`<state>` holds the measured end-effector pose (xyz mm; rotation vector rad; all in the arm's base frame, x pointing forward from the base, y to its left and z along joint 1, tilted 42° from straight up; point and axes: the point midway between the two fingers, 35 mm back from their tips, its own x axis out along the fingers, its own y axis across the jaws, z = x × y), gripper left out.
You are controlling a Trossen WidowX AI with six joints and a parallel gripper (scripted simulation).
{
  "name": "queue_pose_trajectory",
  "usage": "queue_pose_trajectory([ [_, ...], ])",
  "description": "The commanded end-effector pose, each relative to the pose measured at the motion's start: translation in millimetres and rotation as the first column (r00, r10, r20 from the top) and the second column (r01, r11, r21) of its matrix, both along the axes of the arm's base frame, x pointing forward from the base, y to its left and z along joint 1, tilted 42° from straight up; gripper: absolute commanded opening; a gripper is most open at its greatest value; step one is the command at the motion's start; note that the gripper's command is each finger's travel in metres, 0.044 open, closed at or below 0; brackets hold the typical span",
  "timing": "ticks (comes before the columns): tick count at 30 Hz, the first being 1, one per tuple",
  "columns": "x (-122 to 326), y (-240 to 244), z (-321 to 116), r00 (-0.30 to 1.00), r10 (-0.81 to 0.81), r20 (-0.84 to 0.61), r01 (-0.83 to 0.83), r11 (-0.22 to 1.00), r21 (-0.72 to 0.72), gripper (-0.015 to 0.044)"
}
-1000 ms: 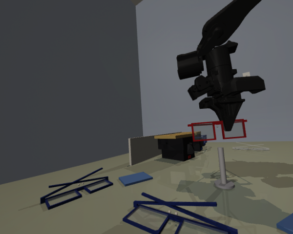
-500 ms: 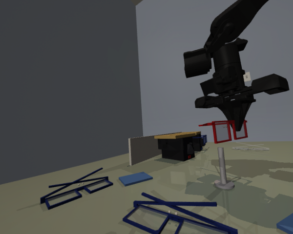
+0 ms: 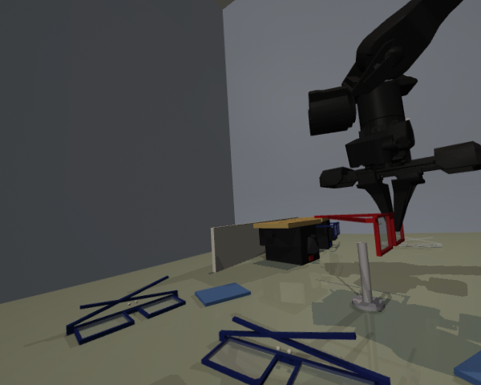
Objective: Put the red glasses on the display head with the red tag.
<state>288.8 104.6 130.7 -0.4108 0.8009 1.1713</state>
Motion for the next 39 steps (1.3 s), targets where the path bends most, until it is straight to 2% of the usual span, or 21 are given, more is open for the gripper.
queue_pose_trajectory([
  [1, 1, 15, -20, 1.0, 0.004, -0.016, -0.004, 1.0, -0.002, 0.0],
  [39, -15, 21, -37, 1.0, 0.004, -0.017, -0.004, 1.0, 0.0, 0.0],
])
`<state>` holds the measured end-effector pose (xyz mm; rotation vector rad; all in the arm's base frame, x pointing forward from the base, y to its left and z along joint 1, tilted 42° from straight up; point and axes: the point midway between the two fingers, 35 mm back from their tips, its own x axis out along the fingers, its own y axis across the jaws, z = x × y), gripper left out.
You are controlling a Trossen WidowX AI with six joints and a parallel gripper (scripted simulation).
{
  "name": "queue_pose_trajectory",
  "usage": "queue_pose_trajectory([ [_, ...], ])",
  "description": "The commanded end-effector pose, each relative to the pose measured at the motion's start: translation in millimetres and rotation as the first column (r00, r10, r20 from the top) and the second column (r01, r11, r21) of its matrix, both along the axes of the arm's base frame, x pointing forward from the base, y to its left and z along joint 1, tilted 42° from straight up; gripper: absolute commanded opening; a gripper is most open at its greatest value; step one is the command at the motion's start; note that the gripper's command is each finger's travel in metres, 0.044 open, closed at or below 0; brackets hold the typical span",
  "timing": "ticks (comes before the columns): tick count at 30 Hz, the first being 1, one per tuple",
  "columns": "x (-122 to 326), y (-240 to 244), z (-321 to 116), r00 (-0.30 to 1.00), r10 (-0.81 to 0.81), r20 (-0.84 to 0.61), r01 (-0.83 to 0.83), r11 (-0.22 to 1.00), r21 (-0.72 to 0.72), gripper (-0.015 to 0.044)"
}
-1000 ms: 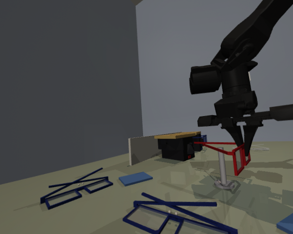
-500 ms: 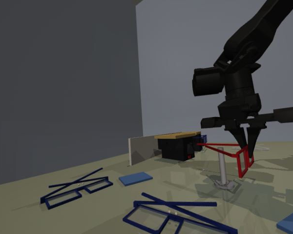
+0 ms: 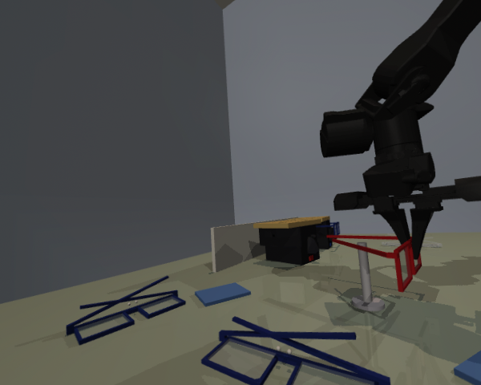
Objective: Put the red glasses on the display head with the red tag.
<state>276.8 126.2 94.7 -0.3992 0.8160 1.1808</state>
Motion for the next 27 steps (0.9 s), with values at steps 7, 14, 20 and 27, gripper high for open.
queue_pose_trajectory([
  [7, -7, -2, -2, 1.0, 0.001, 0.003, -0.001, 1.0, -0.002, 0.0],
  [14, -10, -3, -4, 1.0, 0.001, 0.002, -0.001, 1.0, -0.002, 0.0],
  [20, -13, -4, -6, 1.0, 0.001, 0.002, -0.001, 1.0, -0.003, 0.0],
  [27, -16, -6, -8, 1.0, 0.001, 0.002, -0.001, 1.0, -0.003, 0.0],
])
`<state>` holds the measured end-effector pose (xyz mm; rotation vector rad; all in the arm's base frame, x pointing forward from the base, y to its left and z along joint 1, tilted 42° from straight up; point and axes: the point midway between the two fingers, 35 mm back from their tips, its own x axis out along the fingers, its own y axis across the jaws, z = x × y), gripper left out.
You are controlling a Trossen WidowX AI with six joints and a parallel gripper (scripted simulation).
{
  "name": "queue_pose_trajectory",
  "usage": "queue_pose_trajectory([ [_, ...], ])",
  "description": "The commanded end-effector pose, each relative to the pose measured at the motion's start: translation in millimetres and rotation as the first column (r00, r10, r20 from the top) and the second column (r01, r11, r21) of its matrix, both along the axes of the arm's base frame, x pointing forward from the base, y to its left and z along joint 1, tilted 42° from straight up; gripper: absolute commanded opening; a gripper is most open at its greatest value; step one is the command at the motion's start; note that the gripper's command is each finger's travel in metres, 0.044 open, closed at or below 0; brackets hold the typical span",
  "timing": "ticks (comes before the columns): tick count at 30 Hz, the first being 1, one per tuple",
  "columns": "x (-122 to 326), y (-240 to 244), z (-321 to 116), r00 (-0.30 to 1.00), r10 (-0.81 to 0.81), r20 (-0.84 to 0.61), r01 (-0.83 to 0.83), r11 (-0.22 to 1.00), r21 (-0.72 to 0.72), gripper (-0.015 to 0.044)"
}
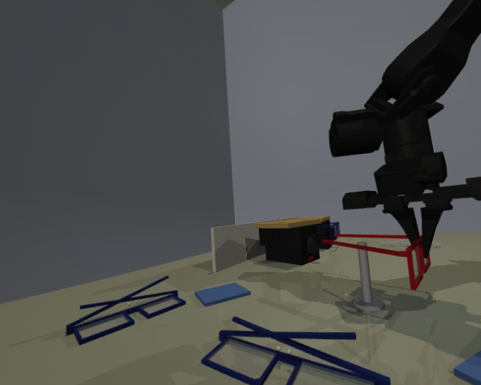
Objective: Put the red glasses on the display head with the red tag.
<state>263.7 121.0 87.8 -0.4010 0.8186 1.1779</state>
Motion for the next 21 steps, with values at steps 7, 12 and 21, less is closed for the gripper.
queue_pose_trajectory([
  [7, -6.5, -2.6, -3.3, 1.0, 0.003, 0.002, -0.003, 1.0, 0.001, 0.0],
  [12, -8.8, -4.0, -5.1, 1.0, 0.003, 0.002, -0.003, 1.0, 0.0, 0.0],
  [21, -12.8, -7.1, -8.6, 1.0, 0.003, 0.001, -0.003, 1.0, 0.0, 0.0],
])
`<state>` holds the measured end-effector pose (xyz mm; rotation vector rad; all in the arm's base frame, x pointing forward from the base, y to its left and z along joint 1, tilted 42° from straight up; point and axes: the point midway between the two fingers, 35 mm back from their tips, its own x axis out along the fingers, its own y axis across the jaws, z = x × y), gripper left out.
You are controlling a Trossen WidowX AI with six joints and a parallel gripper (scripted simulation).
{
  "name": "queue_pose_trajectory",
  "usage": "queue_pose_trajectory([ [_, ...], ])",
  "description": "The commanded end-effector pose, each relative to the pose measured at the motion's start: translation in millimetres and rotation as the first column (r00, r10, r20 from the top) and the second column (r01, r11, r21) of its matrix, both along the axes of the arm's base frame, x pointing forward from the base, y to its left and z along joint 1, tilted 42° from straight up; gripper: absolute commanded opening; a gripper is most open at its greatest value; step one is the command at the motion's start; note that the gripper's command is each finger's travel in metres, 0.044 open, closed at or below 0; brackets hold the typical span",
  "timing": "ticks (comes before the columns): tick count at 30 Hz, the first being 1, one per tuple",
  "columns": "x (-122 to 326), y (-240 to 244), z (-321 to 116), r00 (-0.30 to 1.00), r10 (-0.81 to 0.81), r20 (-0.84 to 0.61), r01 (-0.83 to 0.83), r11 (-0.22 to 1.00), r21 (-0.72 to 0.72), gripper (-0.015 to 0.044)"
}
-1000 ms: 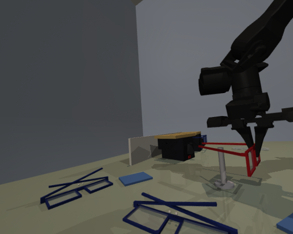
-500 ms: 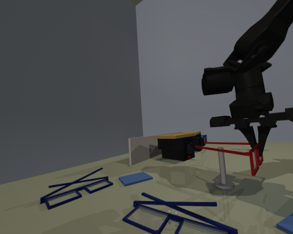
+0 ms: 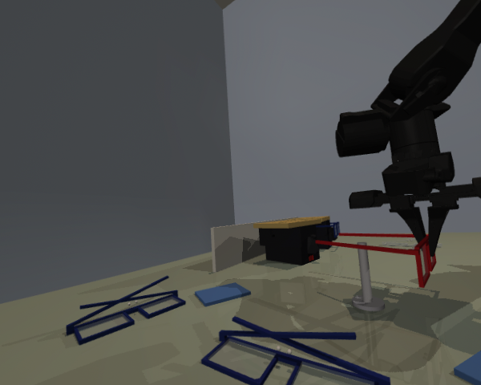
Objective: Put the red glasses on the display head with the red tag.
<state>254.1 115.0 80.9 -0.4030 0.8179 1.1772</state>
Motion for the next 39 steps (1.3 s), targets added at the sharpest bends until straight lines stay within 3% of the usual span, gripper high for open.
queue_pose_trajectory([
  [1, -3.7, -1.4, -2.2, 1.0, 0.003, 0.0, -0.003, 1.0, 0.001, 0.0],
  [39, -11.1, -8.2, -9.8, 1.0, 0.003, -0.001, -0.003, 1.0, 0.001, 0.0],
])
